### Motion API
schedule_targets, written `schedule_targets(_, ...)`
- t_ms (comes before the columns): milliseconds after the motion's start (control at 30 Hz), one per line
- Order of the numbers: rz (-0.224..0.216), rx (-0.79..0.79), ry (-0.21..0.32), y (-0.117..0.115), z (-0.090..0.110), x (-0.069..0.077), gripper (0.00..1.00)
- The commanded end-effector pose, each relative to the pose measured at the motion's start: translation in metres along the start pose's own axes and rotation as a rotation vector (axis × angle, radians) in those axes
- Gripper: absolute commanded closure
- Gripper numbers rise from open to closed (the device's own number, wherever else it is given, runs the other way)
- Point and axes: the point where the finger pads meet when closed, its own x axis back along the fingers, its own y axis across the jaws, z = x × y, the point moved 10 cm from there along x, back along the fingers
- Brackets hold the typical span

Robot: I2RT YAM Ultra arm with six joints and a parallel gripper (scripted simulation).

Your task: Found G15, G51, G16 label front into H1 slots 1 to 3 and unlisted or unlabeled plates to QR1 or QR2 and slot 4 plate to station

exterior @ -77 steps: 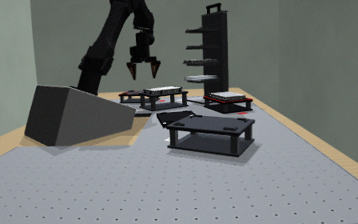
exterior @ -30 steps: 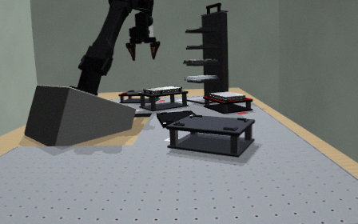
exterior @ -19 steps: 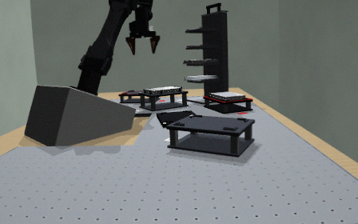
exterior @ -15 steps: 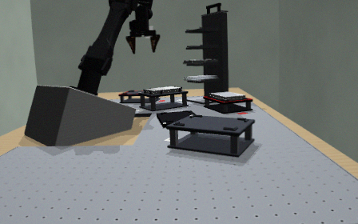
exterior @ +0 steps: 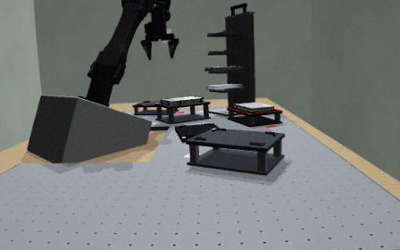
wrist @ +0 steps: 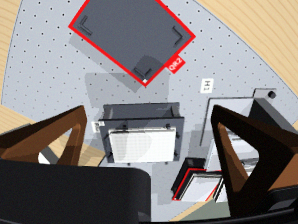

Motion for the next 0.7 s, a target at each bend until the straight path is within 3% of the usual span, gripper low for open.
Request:
schedule_targets(0, -0.032, 0.012, 0.035, 0.006, 0.007, 0.019, 0.00)
schedule_targets(333, -0.032, 0.012, 0.035, 0.006, 0.007, 0.019, 0.00)
schedule_targets(667, -0.028, -0.174, 0.038, 0.006, 0.034, 0.020, 0.00)
